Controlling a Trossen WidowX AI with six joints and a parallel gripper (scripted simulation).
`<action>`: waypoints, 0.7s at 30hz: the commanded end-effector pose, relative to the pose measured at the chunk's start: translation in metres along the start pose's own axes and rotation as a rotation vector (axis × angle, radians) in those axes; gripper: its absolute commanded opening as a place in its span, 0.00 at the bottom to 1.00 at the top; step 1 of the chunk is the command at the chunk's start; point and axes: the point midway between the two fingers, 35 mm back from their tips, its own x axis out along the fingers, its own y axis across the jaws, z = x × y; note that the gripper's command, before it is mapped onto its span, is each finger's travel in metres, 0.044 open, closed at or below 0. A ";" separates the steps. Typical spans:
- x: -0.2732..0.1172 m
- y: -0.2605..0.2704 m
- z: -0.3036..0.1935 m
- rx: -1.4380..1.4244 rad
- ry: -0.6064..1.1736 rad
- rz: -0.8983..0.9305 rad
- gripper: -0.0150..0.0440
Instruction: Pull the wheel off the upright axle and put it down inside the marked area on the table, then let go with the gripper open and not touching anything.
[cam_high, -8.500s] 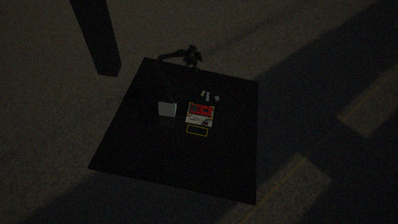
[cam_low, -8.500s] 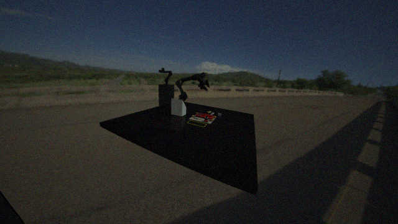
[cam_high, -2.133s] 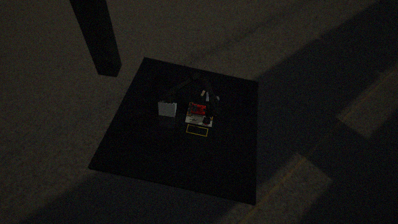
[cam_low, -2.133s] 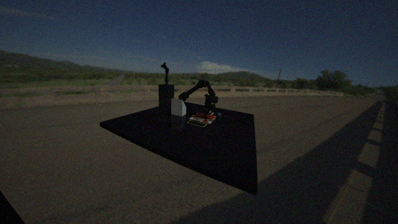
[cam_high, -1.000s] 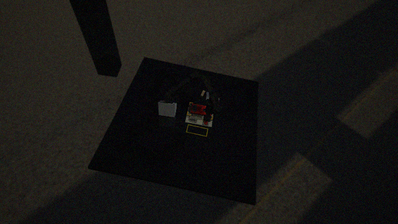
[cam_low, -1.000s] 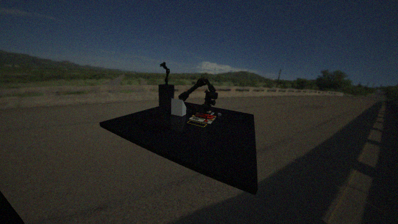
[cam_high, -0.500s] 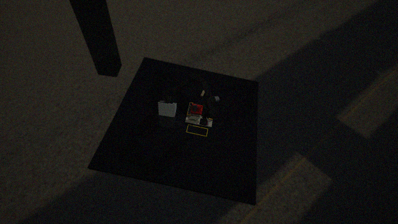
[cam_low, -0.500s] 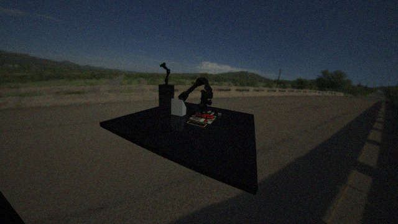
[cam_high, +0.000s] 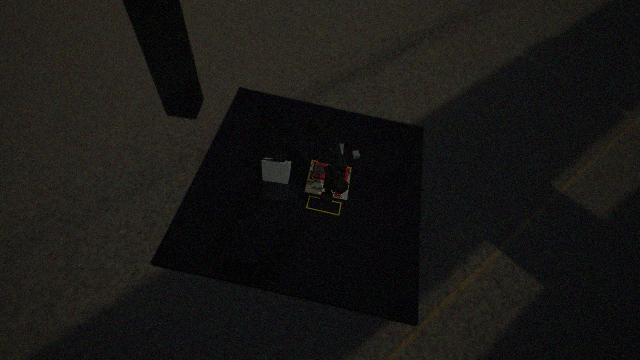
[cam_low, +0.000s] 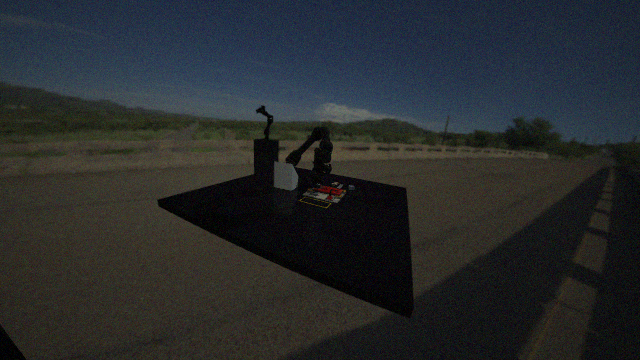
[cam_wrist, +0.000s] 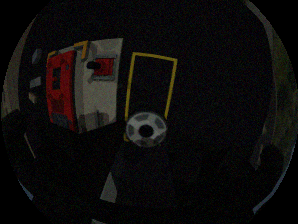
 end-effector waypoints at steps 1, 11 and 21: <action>0.010 0.000 -0.003 -0.003 0.009 0.003 0.25; 0.037 -0.001 -0.002 -0.002 0.008 0.002 0.25; 0.104 0.001 -0.004 -0.003 0.009 0.007 0.25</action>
